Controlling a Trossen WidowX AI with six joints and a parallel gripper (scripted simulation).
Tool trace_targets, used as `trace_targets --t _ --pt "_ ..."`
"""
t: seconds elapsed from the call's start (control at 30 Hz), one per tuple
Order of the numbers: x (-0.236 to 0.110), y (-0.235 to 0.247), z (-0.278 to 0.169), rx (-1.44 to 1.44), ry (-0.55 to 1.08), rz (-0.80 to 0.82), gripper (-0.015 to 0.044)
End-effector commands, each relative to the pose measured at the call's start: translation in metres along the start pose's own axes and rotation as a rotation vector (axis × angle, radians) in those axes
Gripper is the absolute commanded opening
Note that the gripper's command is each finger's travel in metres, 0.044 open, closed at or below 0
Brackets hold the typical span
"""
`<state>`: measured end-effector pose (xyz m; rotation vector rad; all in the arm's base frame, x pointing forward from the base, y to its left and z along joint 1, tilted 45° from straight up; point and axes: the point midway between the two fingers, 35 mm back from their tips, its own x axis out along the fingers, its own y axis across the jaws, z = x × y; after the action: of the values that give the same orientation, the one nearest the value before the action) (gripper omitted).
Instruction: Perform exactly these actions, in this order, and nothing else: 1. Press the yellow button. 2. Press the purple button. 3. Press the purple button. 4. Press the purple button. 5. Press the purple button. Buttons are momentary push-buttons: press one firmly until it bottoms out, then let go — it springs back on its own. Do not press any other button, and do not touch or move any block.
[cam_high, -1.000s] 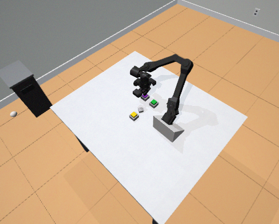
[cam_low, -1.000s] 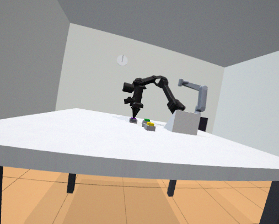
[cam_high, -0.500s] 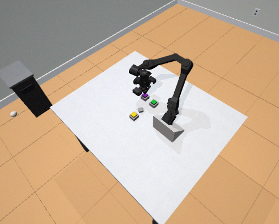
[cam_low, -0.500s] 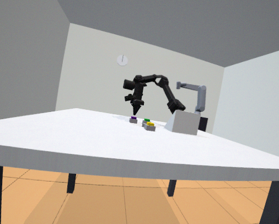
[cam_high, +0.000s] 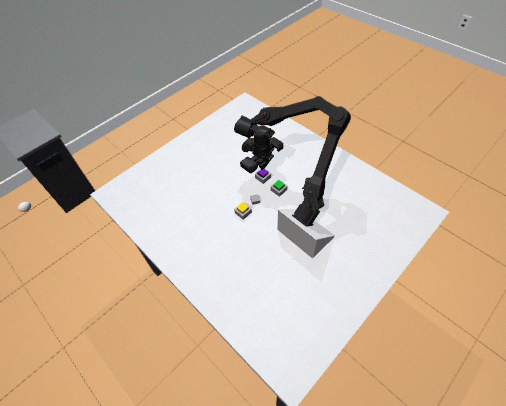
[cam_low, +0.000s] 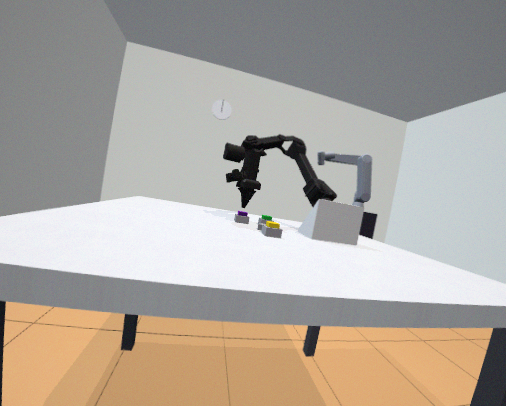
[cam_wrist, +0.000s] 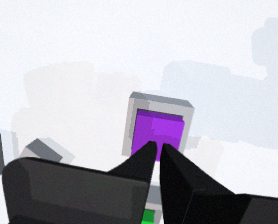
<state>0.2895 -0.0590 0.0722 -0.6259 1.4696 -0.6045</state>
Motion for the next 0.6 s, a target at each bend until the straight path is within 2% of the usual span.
trace_targets --t 0.0,0.57 --pt "0.008 0.0 -0.001 -0.004 0.004 0.001 0.002" --pt "0.023 0.0 -0.002 -0.004 0.004 0.0 0.002"
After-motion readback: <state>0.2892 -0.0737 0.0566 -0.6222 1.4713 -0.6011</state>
